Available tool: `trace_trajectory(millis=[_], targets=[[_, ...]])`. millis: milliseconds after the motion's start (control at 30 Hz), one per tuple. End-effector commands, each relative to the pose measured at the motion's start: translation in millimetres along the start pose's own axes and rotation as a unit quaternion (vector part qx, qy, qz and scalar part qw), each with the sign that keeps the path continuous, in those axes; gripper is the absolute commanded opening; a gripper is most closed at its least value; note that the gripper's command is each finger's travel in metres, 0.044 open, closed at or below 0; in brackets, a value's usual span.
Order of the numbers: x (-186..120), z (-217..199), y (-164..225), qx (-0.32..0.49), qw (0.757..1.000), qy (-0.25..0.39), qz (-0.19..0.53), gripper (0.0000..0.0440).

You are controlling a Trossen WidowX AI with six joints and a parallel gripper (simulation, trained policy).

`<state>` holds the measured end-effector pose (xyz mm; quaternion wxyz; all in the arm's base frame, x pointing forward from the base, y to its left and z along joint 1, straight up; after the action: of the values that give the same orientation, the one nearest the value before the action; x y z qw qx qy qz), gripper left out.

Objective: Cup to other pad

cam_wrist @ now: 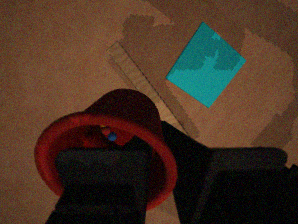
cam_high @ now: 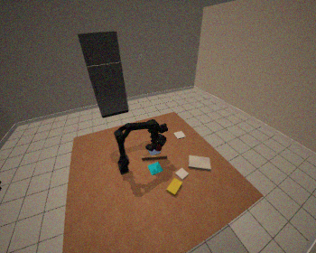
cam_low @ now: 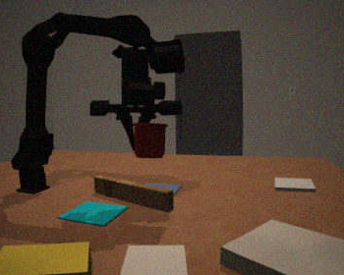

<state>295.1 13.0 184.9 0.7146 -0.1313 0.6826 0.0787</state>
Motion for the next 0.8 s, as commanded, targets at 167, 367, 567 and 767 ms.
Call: trace_trajectory(millis=[167,367,567,767], targets=[[-3,-9,-23,0.031,0.999,-0.02,-0.013,0.0],[-1,-16,-37,0.052,0.998,-0.028,-0.02,0.0],[4,-25,-50,0.071,0.997,-0.033,-0.025,0.0],[11,-33,-60,0.088,0.995,-0.036,-0.03,0.0]])
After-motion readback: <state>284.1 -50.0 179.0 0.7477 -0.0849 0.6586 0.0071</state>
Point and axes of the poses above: the point midway between the two fingers, 35 mm back from their tips, its own x axis out along the fingers, its own z axis across the jaws, y = z × x, the point moved 3 cm from there along -x, back along the fingers, and after that the axes turned 14 degrees about x, right-handed, at the moved point
